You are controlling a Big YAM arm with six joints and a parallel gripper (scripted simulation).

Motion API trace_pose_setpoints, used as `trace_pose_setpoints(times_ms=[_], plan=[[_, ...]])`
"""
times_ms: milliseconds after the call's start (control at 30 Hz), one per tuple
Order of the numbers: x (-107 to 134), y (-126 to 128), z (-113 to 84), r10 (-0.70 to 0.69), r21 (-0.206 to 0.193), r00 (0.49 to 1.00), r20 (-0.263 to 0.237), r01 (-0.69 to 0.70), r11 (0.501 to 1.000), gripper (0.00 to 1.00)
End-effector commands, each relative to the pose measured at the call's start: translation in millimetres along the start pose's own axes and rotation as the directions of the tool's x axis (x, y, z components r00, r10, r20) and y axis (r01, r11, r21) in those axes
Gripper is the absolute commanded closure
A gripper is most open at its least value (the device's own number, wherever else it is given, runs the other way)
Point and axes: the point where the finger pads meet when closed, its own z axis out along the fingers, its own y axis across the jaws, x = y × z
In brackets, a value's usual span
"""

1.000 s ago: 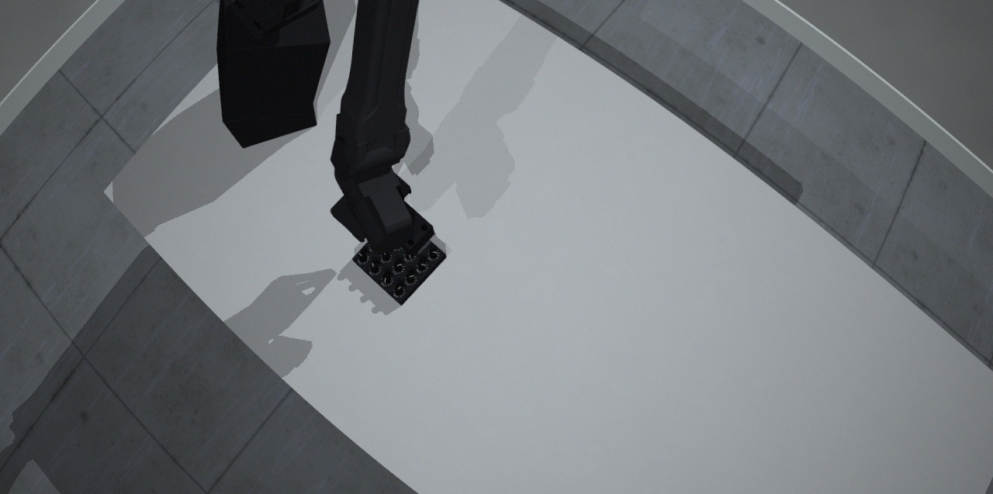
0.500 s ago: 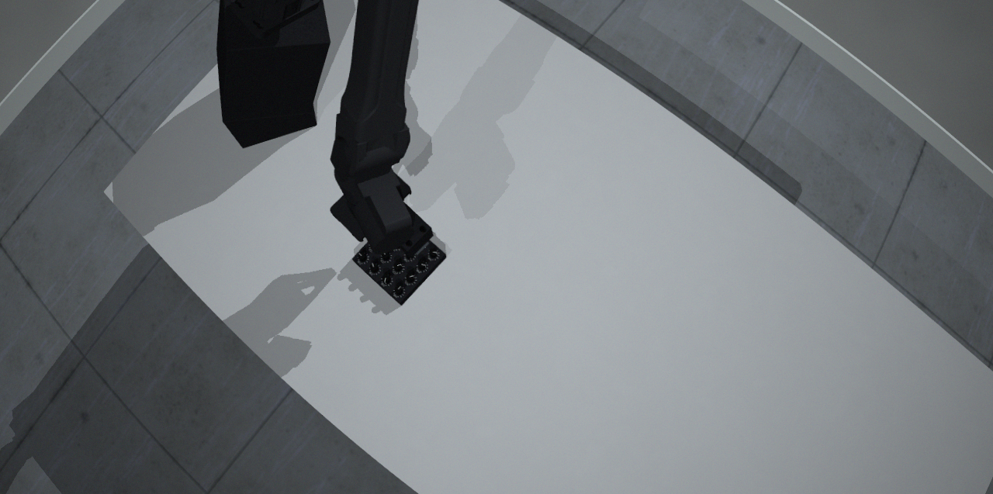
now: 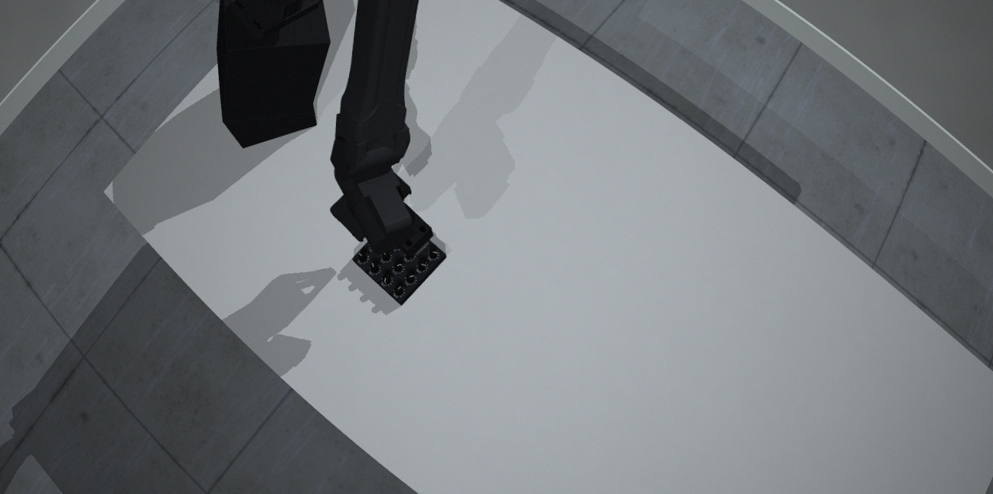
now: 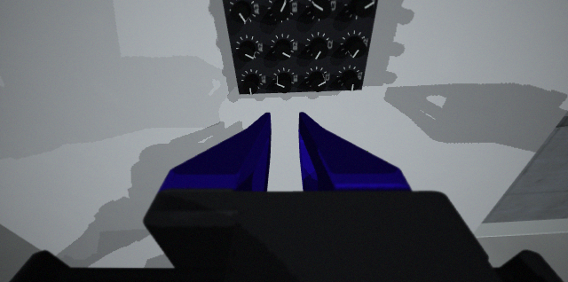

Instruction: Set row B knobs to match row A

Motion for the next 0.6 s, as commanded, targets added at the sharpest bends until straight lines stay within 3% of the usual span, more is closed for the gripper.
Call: trace_pose_setpoints(times_ms=[0,567], plan=[[4.6,-2.4,-2.4,0.026,-0.001,1.000,-0.005,-0.026,1.000,0.82],[-0.7,2.0,7.9,0.004,-0.001,1.000,0.001,-0.004,1.000,0.82]])
